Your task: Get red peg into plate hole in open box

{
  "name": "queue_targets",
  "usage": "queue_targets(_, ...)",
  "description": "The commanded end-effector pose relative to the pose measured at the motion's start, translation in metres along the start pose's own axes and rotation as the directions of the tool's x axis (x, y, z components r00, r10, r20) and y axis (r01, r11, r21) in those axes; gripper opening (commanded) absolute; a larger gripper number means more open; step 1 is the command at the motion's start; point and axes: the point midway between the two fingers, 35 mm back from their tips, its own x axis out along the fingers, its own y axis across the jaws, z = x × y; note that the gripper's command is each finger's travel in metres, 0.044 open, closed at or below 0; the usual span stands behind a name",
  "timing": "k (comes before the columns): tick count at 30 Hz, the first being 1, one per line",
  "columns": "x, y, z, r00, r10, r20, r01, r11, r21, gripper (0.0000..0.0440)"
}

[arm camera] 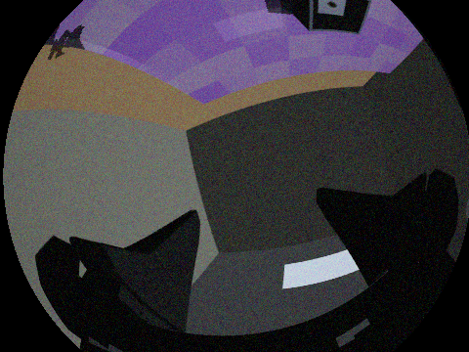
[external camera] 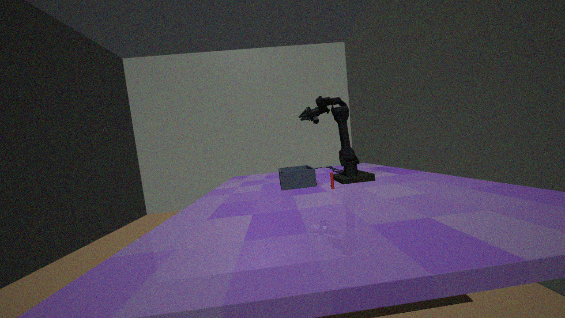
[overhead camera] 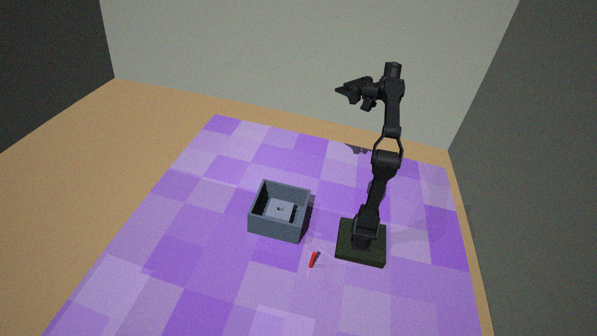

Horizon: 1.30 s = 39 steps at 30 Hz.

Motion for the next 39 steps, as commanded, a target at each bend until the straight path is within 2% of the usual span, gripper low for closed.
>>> queue_targets(1,0.002,-0.002,0.001,1.0,-0.006,0.003,0.006,1.0,-0.014,0.042)
queue_targets(3,0.01,-0.008,0.003,1.0,-0.022,0.016,0.023,0.999,-0.038,0.044)
queue_targets(12,0.072,-0.055,0.036,0.978,-0.103,0.183,0.138,0.972,-0.19,0.044)
queue_targets(20,0.115,-0.112,0.079,0.912,-0.178,0.371,0.308,0.893,-0.329,0.044)
queue_targets(29,0.135,-0.177,0.123,0.798,-0.239,0.553,0.524,0.728,-0.442,0.044)
queue_targets(39,0.133,-0.243,0.164,0.648,-0.271,0.712,0.735,0.467,-0.492,0.044)
